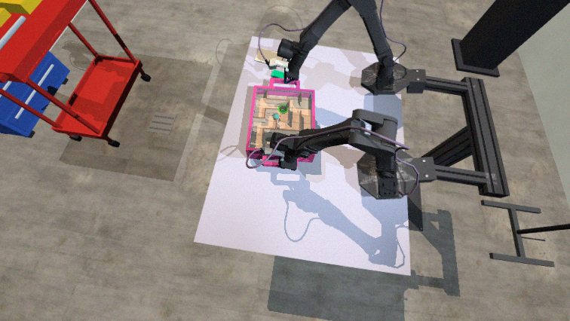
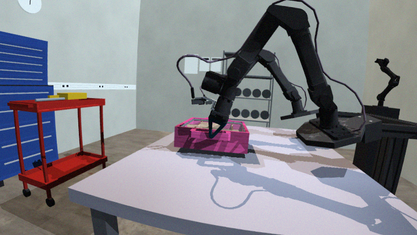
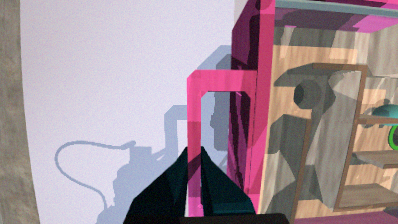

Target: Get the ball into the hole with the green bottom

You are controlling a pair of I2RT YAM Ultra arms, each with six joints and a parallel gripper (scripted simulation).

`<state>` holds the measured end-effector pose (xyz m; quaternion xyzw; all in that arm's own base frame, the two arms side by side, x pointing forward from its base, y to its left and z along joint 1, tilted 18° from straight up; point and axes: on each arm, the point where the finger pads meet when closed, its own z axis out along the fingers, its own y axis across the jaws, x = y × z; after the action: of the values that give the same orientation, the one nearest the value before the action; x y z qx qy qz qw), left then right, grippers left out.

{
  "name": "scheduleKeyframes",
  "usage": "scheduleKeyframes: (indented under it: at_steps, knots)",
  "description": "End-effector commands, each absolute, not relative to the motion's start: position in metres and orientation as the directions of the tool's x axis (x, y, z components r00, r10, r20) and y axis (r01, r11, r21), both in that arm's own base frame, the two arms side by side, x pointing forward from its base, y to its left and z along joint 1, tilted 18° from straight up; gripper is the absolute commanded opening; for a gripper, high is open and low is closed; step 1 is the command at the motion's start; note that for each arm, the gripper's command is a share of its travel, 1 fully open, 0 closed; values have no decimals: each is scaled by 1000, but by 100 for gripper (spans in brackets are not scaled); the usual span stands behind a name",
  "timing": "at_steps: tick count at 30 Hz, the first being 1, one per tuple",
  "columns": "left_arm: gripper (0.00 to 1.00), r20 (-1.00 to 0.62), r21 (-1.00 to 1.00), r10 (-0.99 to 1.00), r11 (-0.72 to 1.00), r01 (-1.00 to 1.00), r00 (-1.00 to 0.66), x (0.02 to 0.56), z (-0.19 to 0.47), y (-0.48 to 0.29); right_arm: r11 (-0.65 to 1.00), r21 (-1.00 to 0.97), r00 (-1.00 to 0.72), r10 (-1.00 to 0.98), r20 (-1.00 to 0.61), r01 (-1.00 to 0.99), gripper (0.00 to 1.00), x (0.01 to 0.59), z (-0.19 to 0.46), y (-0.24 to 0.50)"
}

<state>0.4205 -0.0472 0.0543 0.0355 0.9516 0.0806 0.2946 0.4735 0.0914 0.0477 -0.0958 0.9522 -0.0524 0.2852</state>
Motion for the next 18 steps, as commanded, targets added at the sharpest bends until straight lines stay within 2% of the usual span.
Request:
scheduleKeyframes:
  at_steps: [1, 4, 7, 8, 9, 12, 13, 18]
  knots:
    - [0, -688, 131, 122, 990, 43, -715, 444, 102, -67, 980, -116, -695, -198, -691, -164, 0, 499, 106, 120]
    - [0, -713, 107, 106, 993, 43, -693, 449, 99, -58, 980, -155, -682, -199, -704, -127, 0, 498, 109, 114]
    - [0, -691, 79, 94, 995, 55, -716, 456, 107, -58, 976, -183, -736, -212, -644, -121, 0, 490, 116, 115]
    - [0, -654, 79, 100, 995, 64, -750, 456, 77, -59, 975, -188, -719, -214, -662, -117, 0, 494, 122, 116]
    - [0, -722, 68, 96, 995, 68, -685, 464, 101, -62, 975, -191, -675, -214, -706, -110, 0, 501, 132, 119]
    - [0, -649, 146, 100, 989, 6, -754, 443, 103, -58, 979, -123, -709, -203, -676, -162, 0, 505, 121, 116]
    - [0, -635, 155, 101, 988, 2, -766, 441, 103, -58, 977, -121, -744, -210, -634, -173, 0, 505, 96, 116]
    - [0, -684, 144, 111, 990, 16, -721, 452, 118, -68, 981, -106, -697, -190, -691, -163, 0, 513, 123, 121]
